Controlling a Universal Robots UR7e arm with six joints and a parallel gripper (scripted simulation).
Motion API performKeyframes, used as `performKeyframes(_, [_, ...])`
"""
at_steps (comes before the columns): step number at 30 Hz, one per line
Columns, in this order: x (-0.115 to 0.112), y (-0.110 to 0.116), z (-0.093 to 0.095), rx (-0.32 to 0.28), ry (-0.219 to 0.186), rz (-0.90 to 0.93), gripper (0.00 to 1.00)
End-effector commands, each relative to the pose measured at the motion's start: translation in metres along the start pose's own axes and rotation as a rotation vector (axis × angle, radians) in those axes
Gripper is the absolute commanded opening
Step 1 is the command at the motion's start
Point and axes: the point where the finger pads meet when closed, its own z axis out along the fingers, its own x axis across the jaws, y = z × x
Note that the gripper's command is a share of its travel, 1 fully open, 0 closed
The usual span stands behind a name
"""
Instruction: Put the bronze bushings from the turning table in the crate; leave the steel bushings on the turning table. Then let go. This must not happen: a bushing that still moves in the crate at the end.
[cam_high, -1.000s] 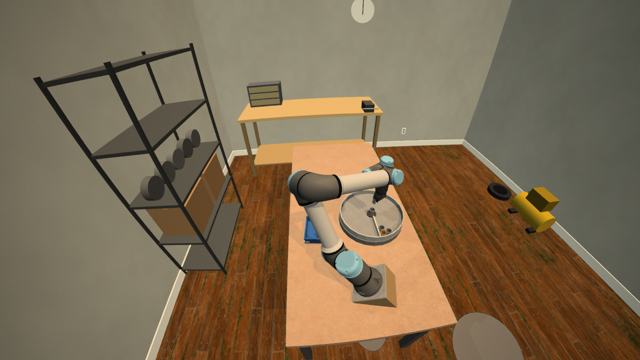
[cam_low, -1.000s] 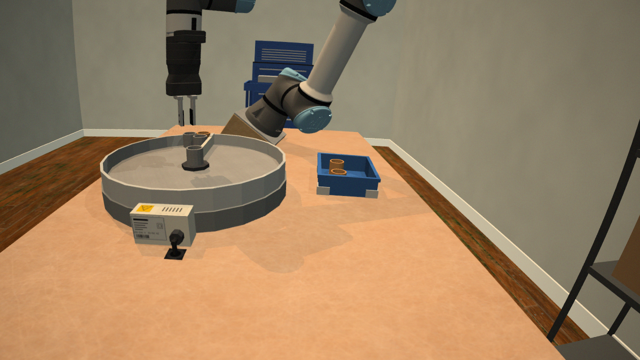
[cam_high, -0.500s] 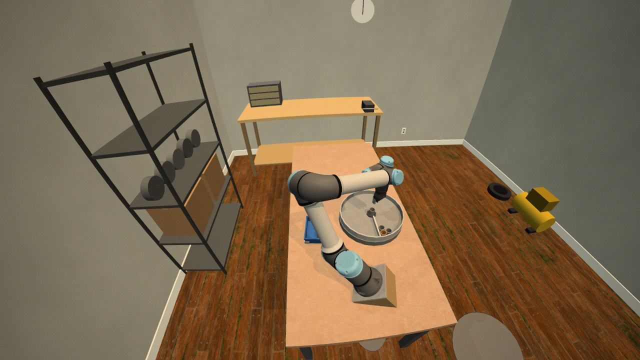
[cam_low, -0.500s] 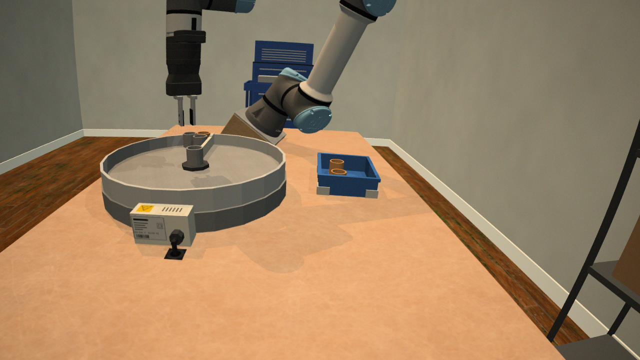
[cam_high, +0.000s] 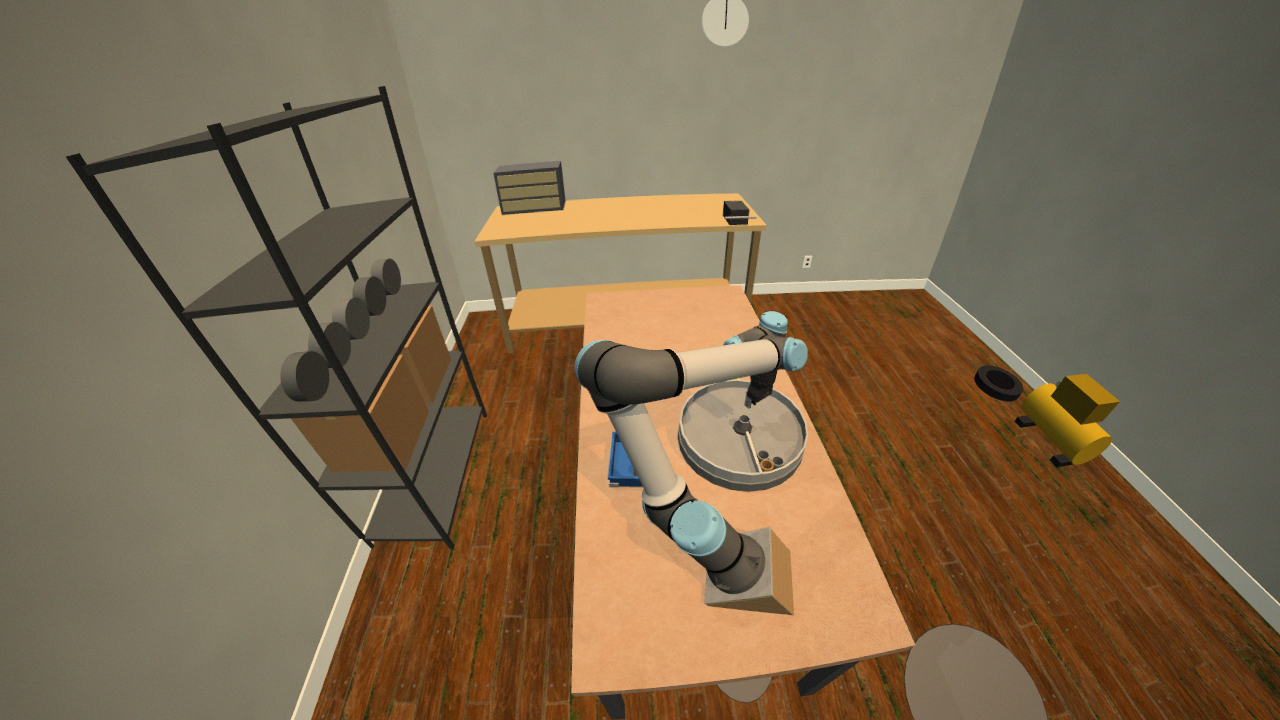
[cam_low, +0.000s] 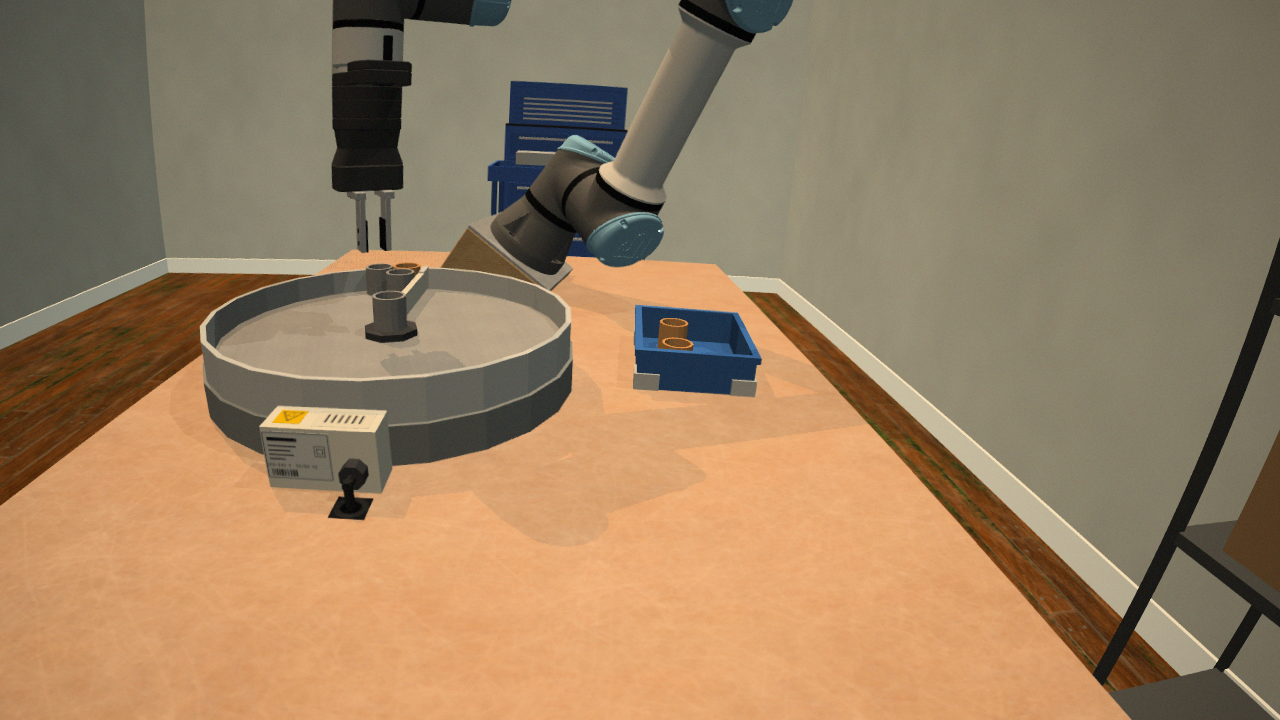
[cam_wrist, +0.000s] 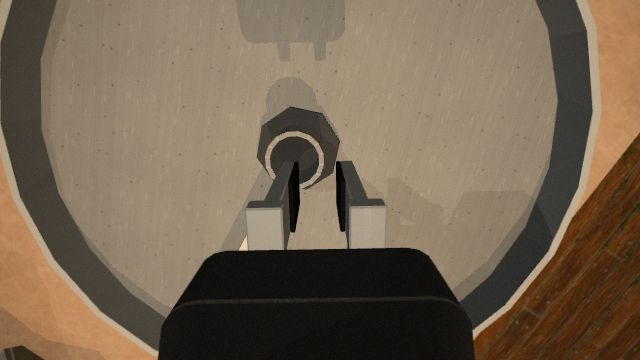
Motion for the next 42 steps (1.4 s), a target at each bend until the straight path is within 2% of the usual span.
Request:
performKeyframes(1, [0.0, 0.0, -0.001, 0.0, 0.001, 0.0, 0.47])
performKeyframes(17, [0.0, 0.0, -0.001, 0.0, 0.001, 0.0, 0.47])
performKeyframes(18, [-0.003, 0.009, 0.0, 0.0, 0.001, 0.0, 0.45])
performKeyframes(22, [-0.018, 0.046, 0.003, 0.0, 0.001, 0.0, 0.45])
performKeyframes(34, [-0.018, 0.046, 0.003, 0.0, 0.001, 0.0, 0.45])
performKeyframes(39, [-0.037, 0.092, 0.007, 0.0, 0.001, 0.0, 0.45])
performKeyframes(42, [-0.037, 0.092, 0.007, 0.0, 0.001, 0.0, 0.45])
